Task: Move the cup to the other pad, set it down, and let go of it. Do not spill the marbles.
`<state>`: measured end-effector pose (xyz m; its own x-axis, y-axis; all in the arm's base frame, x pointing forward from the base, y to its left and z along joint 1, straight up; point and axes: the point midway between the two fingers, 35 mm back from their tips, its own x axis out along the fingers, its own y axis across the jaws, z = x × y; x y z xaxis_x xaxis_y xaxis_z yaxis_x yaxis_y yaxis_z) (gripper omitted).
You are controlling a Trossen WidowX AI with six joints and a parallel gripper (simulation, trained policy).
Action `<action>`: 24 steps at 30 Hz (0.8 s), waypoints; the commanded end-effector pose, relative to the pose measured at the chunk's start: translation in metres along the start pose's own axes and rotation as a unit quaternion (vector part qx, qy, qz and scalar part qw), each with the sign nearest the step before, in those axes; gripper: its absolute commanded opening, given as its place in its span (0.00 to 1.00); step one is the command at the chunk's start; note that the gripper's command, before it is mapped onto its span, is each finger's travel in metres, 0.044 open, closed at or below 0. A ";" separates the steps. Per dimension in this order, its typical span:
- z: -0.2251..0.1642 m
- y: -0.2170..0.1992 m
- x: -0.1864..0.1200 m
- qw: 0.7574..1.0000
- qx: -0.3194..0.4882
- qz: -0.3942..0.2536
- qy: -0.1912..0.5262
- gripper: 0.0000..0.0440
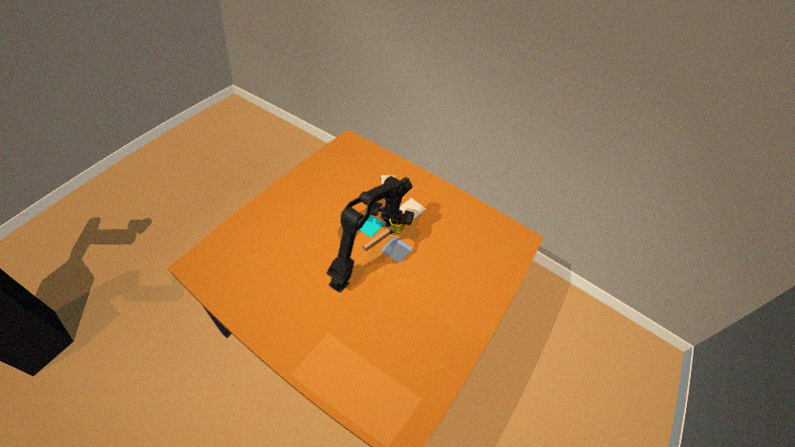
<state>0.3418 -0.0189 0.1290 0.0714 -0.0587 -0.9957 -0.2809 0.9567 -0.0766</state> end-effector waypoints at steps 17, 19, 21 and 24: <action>0.038 0.066 -0.005 0.998 -0.039 0.002 -0.049 0.00; 0.040 0.074 -0.004 0.998 -0.043 0.003 -0.052 0.00; 0.042 0.082 -0.003 0.997 -0.046 0.005 -0.055 0.00; 0.045 0.094 0.000 0.997 -0.052 0.006 -0.058 0.00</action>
<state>0.3594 0.0719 0.1278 0.1733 -0.0171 -0.9847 -0.3721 0.9246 -0.0815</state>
